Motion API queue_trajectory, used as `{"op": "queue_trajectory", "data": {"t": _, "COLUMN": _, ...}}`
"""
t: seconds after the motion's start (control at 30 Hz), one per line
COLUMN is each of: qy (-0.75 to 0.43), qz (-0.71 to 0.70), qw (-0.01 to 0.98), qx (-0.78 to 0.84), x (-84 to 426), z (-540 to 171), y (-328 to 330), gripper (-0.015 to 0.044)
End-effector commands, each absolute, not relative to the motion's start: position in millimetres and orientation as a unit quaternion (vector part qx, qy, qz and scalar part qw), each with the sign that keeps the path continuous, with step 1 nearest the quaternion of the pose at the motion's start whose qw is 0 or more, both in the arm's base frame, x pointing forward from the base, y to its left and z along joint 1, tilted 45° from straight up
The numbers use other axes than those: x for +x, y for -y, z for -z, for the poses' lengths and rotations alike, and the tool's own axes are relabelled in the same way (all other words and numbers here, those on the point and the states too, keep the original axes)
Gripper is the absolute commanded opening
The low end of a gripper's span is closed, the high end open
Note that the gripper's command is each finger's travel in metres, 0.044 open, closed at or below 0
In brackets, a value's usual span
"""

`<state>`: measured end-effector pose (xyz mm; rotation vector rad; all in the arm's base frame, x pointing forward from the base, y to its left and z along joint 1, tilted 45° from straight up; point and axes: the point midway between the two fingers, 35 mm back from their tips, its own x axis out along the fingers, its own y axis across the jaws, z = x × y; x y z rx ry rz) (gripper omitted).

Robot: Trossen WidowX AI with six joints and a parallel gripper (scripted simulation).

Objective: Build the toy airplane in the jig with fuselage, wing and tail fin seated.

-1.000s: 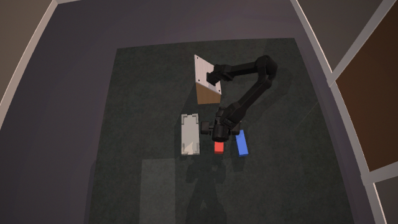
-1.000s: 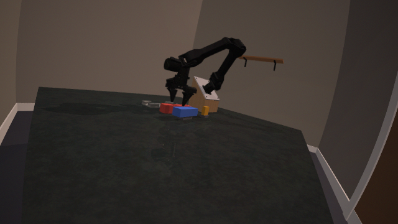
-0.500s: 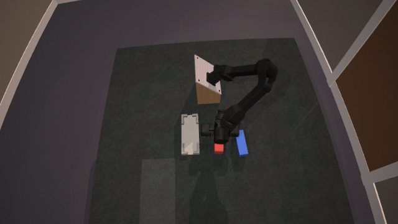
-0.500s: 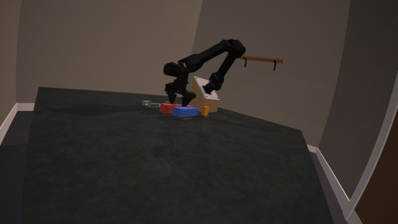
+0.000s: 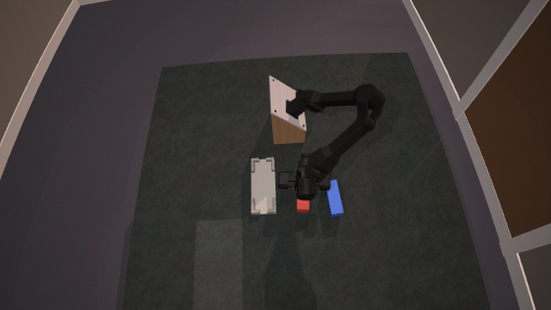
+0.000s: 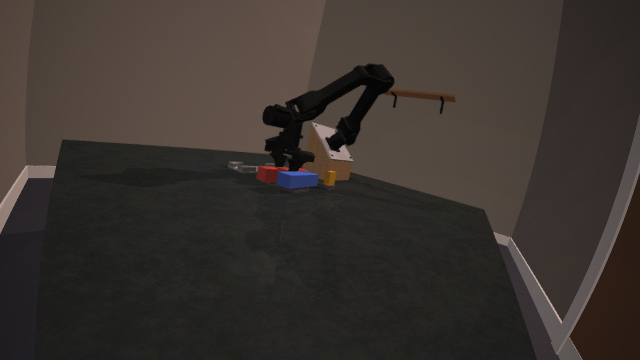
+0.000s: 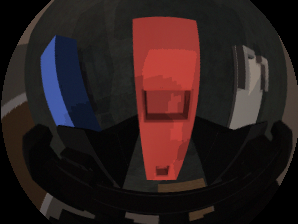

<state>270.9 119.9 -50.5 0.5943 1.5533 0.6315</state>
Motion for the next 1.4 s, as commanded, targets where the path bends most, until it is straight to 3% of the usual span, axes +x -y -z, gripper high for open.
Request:
{"op": "queue_trajectory", "data": {"t": 0.0, "qy": -0.679, "qz": -0.276, "qw": 0.628, "qx": 0.263, "x": 270, "z": 51, "y": -121, "gripper": 0.0197}}
{"op": "queue_trajectory", "data": {"t": 0.23, "qy": -0.679, "qz": -0.276, "qw": 0.628, "qx": 0.263, "x": 270, "z": 51, "y": -121, "gripper": 0.0150}}
{"op": "queue_trajectory", "data": {"t": 0.43, "qy": -0.679, "qz": -0.275, "qw": 0.629, "qx": 0.262, "x": 274, "z": 45, "y": -113, "gripper": 0.0000}}
{"op": "queue_trajectory", "data": {"t": 1.37, "qy": -0.680, "qz": -0.271, "qw": 0.630, "qx": 0.259, "x": 284, "z": -12, "y": -52, "gripper": 0.0000}}
